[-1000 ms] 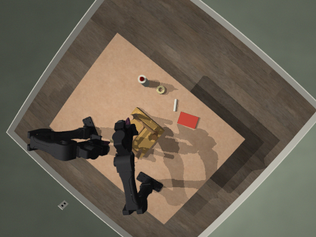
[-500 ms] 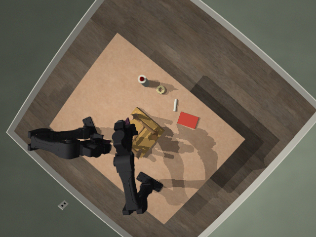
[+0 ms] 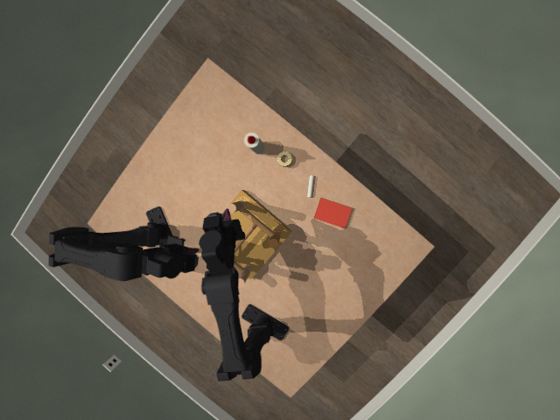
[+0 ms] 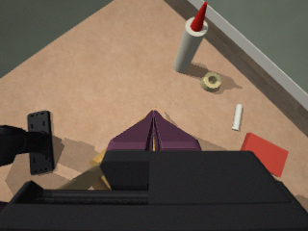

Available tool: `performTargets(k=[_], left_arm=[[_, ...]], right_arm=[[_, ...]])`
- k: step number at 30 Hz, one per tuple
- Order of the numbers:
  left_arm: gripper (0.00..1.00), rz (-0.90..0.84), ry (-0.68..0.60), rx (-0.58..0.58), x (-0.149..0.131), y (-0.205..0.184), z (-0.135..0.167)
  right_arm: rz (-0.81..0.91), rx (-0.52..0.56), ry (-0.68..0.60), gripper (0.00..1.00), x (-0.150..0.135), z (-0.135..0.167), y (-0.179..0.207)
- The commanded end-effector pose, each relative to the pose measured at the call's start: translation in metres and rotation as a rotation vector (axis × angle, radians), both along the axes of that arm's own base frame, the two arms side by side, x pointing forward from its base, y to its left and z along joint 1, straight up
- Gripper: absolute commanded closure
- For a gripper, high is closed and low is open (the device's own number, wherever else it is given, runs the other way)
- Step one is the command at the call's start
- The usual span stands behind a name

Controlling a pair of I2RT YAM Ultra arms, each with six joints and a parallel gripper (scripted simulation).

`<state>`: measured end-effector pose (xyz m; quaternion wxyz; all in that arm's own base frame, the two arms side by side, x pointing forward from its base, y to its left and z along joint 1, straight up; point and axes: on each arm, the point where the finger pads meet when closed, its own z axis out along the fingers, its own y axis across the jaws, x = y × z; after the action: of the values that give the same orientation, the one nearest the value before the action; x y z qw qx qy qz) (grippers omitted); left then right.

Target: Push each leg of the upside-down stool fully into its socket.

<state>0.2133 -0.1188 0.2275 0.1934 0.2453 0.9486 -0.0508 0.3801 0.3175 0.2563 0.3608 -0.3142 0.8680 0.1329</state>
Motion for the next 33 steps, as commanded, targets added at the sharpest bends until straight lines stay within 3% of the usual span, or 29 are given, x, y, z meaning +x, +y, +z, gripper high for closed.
performTargets(k=[1,16,24,25,28,29,31,32,33], left_arm=[[1.00,0.011,-0.025,-0.006,0.001,0.005,0.002],[1.00,0.012,-0.024,-0.006,0.000,0.005,0.003],[1.00,0.012,-0.024,-0.006,0.000,0.005,0.003],[1.00,0.000,0.042,0.025,-0.004,0.002,-0.012],[1.00,0.000,0.066,0.037,-0.007,0.004,-0.018],[1.00,0.000,0.072,0.040,-0.008,0.005,-0.022],[1.00,0.000,0.075,0.042,-0.007,0.004,-0.033],[1.00,0.014,-0.004,0.007,-0.003,0.007,-0.005],[1.00,0.010,-0.016,-0.008,0.000,0.004,0.000]], right_arm=[[-0.015,0.016,-0.027,1.00,0.002,0.010,-0.008],[-0.012,0.013,-0.034,1.00,0.001,-0.012,-0.007],[-0.015,0.024,-0.045,1.00,0.004,-0.008,-0.007],[-0.015,0.025,-0.046,1.00,0.004,-0.007,-0.007],[-0.015,0.005,-0.022,1.00,0.002,-0.016,-0.008],[-0.005,-0.032,0.032,1.00,-0.002,-0.043,-0.005],[-0.005,-0.050,0.053,1.00,-0.004,-0.054,-0.006],[-0.013,0.022,-0.042,1.00,0.002,-0.007,-0.007],[-0.013,0.039,-0.062,1.00,0.005,0.003,-0.005]])
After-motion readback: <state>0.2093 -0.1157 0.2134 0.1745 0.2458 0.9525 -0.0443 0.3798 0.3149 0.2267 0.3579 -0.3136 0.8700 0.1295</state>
